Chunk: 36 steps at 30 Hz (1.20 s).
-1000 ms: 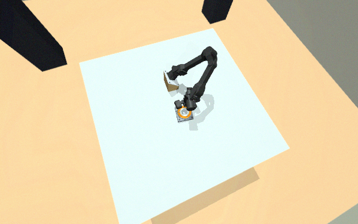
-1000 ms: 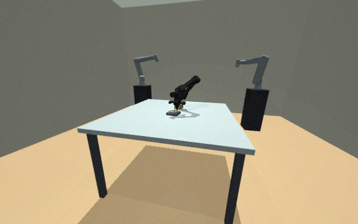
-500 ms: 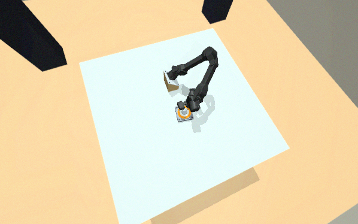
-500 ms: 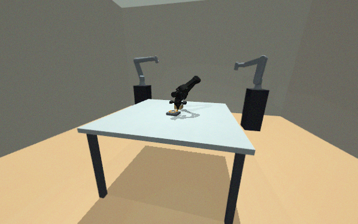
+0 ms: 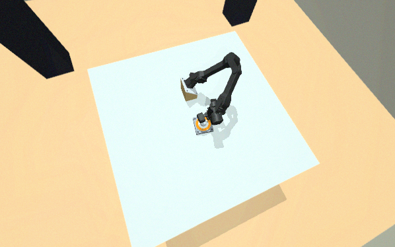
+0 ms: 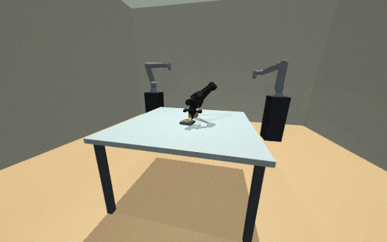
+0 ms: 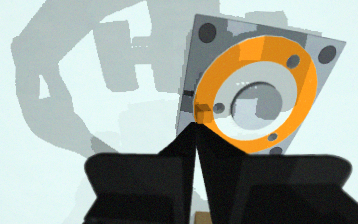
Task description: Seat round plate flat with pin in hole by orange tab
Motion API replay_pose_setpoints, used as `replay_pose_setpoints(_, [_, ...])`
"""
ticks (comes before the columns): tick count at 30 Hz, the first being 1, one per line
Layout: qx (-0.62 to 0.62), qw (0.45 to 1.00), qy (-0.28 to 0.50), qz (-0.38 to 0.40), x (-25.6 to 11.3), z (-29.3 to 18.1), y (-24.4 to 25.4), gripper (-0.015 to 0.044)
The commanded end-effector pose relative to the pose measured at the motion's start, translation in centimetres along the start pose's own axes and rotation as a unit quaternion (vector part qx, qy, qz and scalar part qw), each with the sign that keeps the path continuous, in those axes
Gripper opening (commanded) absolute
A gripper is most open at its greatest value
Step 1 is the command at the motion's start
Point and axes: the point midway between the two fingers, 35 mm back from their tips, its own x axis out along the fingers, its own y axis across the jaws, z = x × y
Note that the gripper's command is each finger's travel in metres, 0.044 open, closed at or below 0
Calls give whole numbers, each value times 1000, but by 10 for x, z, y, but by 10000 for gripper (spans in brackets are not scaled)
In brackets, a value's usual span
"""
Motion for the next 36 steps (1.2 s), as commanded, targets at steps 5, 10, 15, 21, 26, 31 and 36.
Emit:
replay_pose_setpoints(5, [1,1000,-3,2,-1,7,2,0])
replay_pose_setpoints(10, [1,1000,-3,2,-1,10,2,0])
replay_pose_setpoints(15, [1,1000,-3,2,0,12,2,0])
replay_pose_setpoints(21, [1,1000,-3,1,-28,10,1,0])
replay_pose_setpoints(26, [1,1000,-3,1,-43,7,1,0])
replay_pose_setpoints(31, [6,1000,-2,4,-36,7,0,0])
replay_pose_setpoints(36, [6,1000,-2,4,-36,7,0,0])
